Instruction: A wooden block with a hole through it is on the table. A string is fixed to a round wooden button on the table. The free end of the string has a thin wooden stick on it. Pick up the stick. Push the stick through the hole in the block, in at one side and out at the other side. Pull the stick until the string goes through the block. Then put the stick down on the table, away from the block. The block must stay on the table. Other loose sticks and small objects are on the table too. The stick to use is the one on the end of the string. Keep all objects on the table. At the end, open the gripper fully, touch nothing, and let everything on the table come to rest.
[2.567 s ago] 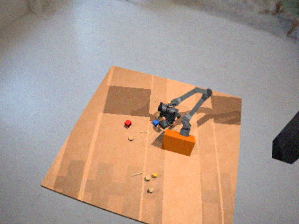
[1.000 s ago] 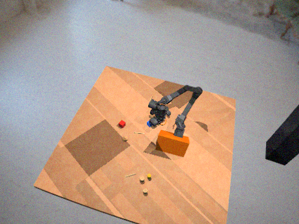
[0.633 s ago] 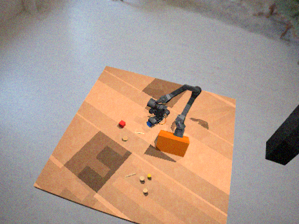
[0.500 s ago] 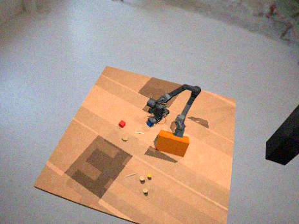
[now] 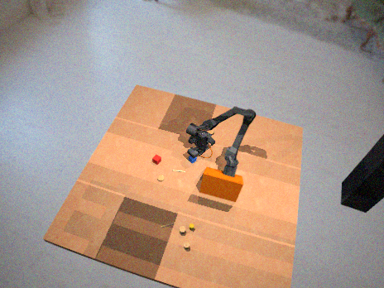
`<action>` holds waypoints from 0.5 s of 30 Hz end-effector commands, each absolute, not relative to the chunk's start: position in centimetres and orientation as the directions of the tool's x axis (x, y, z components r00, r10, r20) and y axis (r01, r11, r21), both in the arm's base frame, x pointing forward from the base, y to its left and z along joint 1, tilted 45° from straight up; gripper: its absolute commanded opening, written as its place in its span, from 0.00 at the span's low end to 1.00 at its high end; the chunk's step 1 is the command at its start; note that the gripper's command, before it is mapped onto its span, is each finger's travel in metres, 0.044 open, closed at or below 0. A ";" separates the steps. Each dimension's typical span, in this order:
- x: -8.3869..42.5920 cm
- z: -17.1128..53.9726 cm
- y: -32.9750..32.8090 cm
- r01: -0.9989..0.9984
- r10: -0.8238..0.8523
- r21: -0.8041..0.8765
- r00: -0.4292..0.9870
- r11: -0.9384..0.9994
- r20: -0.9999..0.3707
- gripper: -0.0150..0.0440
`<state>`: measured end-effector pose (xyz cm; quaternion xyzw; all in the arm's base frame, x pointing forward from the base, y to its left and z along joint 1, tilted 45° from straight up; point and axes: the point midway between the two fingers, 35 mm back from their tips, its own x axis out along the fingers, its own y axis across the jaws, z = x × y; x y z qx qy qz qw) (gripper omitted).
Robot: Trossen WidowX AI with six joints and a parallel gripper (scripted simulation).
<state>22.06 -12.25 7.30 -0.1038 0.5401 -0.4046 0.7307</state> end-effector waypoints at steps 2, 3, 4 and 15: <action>22.8 7.7 -12.4 0.478 -0.700 -0.585 0.094 0.656 -0.708 0.25; 23.0 7.7 -12.4 0.478 -0.700 -0.585 0.094 0.656 -0.708 0.25; 23.1 7.8 -12.5 0.478 -0.700 -0.585 0.094 0.655 -0.708 0.25; 23.5 8.0 -12.7 0.482 -0.704 -0.587 0.092 0.651 -0.704 0.43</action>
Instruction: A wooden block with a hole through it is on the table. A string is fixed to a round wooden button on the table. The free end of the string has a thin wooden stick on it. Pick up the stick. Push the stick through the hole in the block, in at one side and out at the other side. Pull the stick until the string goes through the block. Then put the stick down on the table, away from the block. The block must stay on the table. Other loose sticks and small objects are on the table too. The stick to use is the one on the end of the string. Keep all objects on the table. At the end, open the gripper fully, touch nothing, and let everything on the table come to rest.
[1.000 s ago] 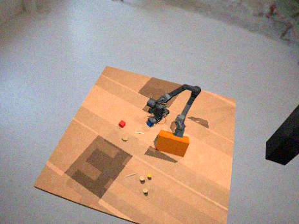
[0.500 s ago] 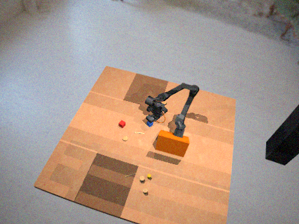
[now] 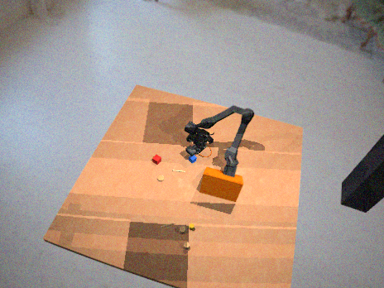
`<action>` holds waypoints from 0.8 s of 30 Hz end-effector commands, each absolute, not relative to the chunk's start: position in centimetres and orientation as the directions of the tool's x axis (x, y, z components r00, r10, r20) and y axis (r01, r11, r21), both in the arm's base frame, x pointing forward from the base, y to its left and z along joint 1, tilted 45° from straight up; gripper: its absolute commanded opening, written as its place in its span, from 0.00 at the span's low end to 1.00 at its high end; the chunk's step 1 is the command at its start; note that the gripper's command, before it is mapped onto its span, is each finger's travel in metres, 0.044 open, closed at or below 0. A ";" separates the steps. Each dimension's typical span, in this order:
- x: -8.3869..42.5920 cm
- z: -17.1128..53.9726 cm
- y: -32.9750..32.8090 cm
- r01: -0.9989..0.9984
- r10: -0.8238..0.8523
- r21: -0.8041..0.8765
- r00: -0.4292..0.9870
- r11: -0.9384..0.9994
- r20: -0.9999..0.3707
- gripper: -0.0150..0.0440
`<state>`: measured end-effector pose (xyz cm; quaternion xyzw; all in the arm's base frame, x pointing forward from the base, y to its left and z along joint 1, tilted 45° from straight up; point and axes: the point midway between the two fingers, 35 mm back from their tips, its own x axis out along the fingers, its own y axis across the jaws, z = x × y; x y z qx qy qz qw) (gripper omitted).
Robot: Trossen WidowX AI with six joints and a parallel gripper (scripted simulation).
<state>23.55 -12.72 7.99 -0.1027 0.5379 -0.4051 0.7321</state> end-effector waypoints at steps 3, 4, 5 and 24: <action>23.5 8.0 -12.7 0.482 -0.704 -0.587 0.092 0.651 -0.704 0.46; 23.5 8.1 -12.5 0.482 -0.703 -0.586 0.092 0.651 -0.705 0.46; 23.6 8.5 -12.1 0.482 -0.701 -0.584 0.092 0.653 -0.707 0.46; 23.7 13.4 -7.5 0.071 -0.696 -0.692 0.096 0.718 -0.712 0.46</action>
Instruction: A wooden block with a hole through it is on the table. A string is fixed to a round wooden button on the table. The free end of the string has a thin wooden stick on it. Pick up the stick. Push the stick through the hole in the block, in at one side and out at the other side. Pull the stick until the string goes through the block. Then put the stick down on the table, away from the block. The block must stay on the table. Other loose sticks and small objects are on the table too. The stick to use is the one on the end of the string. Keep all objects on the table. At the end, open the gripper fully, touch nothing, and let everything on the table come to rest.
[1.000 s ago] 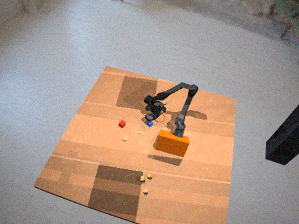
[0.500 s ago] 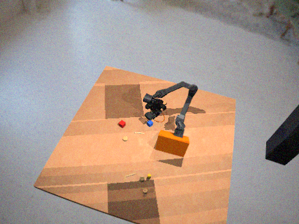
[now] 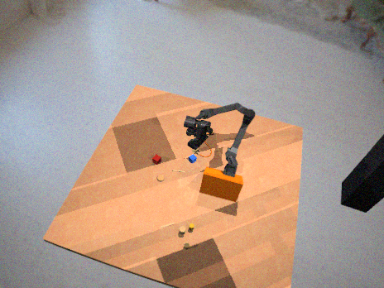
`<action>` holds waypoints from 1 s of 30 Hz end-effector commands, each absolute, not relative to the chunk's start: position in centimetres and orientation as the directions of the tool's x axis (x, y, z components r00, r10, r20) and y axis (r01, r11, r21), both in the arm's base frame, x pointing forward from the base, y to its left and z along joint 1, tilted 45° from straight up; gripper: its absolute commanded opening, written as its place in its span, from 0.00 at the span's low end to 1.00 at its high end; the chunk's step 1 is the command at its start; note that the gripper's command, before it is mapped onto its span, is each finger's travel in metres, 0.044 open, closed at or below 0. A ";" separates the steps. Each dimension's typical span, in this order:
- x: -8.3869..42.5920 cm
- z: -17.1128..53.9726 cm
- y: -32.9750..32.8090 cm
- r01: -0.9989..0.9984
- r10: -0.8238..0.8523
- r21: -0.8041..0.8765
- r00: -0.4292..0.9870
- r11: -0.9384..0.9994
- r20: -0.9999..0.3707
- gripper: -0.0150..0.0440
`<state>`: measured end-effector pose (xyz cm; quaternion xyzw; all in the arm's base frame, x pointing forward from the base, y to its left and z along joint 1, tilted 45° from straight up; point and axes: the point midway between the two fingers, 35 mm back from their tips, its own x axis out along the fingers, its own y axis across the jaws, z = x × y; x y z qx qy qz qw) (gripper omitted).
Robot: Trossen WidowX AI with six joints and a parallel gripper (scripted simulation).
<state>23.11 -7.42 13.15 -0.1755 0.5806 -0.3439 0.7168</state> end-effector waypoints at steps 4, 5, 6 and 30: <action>24.3 13.7 -7.7 -0.303 -0.696 -0.687 0.096 0.661 -0.712 0.46; 24.4 13.8 -7.7 -0.391 -0.696 -0.670 0.096 0.631 -0.712 0.46; 24.6 13.9 -7.8 -0.476 -0.696 -0.646 0.096 0.596 -0.712 0.46; 27.2 15.1 -8.9 -0.826 -0.698 0.335 0.096 -0.454 -0.710 0.46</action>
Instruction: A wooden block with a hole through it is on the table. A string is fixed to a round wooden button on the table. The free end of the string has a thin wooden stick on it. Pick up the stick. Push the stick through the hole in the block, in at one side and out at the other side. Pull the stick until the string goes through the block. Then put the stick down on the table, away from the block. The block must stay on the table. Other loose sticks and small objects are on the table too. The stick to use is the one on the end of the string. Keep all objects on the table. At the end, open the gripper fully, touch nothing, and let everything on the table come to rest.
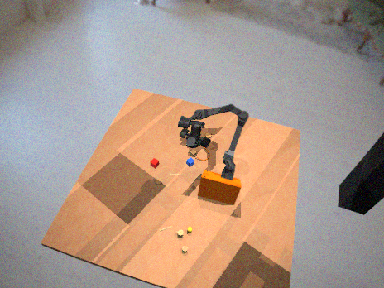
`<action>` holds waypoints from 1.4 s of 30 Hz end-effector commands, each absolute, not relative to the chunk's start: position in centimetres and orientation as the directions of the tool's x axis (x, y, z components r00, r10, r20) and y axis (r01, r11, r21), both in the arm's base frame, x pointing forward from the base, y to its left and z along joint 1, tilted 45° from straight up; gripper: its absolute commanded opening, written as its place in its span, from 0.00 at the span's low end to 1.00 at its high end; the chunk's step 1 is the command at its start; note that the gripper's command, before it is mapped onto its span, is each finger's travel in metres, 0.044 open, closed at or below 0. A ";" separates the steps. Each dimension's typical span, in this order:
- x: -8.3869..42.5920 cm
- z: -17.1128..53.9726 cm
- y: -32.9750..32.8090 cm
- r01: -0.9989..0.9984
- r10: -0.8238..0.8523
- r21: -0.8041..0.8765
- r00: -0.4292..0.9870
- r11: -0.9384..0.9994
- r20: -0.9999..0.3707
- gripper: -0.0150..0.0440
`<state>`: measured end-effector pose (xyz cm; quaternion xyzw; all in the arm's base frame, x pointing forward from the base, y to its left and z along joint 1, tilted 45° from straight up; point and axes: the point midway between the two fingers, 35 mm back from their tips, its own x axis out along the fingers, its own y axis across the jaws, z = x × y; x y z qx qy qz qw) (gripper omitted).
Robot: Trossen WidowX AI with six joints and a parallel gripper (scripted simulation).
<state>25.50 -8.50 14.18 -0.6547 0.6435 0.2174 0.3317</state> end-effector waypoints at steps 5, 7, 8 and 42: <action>27.7 15.3 -9.1 -0.635 -0.698 0.497 0.096 -0.592 -0.709 0.46; 27.8 15.4 -9.2 -0.541 -0.698 0.552 0.096 -0.635 -0.709 0.46; 27.8 15.4 -9.2 -0.505 -0.698 0.570 0.096 -0.648 -0.709 0.46; 28.4 13.6 -10.9 -0.481 -0.696 0.579 0.095 -0.658 -0.711 0.46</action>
